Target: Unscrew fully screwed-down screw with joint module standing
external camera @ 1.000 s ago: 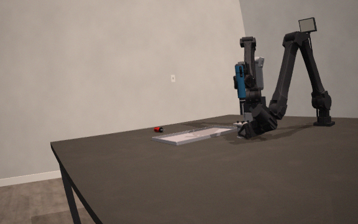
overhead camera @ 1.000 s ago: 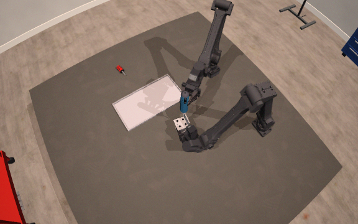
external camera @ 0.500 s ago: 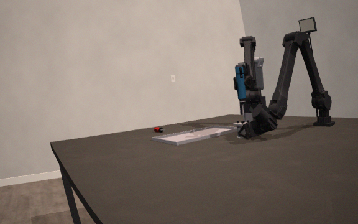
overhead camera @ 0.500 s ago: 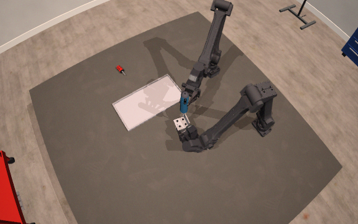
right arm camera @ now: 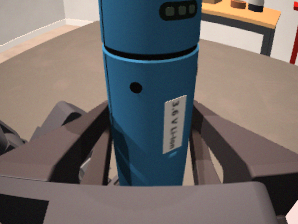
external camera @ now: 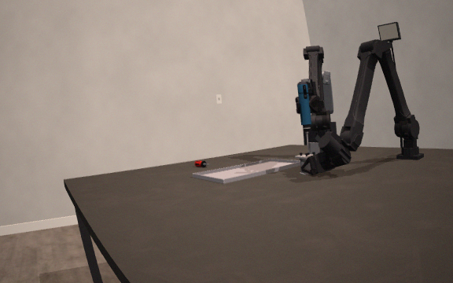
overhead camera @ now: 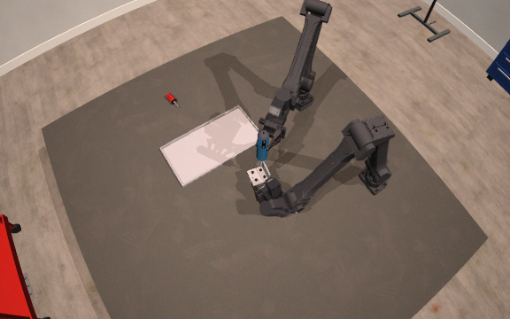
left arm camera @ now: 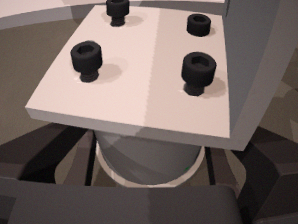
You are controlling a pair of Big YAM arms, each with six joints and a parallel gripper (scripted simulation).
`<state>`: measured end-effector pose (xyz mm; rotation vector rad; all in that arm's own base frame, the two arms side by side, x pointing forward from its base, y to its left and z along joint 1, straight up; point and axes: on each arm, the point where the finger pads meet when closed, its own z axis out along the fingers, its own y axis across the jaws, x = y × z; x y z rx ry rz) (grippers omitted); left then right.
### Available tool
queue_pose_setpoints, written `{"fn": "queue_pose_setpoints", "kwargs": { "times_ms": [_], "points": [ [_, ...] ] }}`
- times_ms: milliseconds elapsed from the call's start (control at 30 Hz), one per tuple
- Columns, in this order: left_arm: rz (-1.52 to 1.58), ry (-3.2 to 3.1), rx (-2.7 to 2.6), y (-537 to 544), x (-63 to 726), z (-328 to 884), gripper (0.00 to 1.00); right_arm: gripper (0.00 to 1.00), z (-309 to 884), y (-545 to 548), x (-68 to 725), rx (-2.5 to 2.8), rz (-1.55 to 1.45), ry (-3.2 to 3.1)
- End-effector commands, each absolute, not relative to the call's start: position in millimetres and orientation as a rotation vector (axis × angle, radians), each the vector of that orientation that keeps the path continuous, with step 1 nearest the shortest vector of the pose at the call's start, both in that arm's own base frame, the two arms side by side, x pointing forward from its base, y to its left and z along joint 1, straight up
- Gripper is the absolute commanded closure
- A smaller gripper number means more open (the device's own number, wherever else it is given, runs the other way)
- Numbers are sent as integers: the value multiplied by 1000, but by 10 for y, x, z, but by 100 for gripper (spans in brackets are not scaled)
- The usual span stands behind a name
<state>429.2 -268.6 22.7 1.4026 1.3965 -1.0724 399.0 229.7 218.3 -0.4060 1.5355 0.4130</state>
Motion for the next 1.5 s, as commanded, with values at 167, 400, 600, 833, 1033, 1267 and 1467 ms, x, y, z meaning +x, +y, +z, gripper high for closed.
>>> {"fn": "queue_pose_setpoints", "kwargs": {
  "times_ms": [167,400,600,833,1033,1267,1467],
  "points": [
    [-1056,1376,1404,-2710,4373,300,41,58,2271,2338,3956,-388,440,1485],
    [-1056,1376,1404,-2710,4373,300,41,58,2345,2347,3971,-381,444,1460],
    [-1056,1376,1404,-2710,4373,300,41,58,2156,2345,3968,-391,438,1497],
    [-1056,1376,1404,-2710,4373,300,41,58,2218,2371,4011,-385,441,1473],
    [-1056,1376,1404,-2710,4373,300,41,58,2268,2348,3973,-381,444,1459],
    [-1056,1376,1404,-2710,4373,300,41,58,2133,2354,3980,-388,440,1485],
    [-1056,1376,1404,-2710,4373,300,41,58,2151,2360,3987,-386,441,1478]
  ]
}}
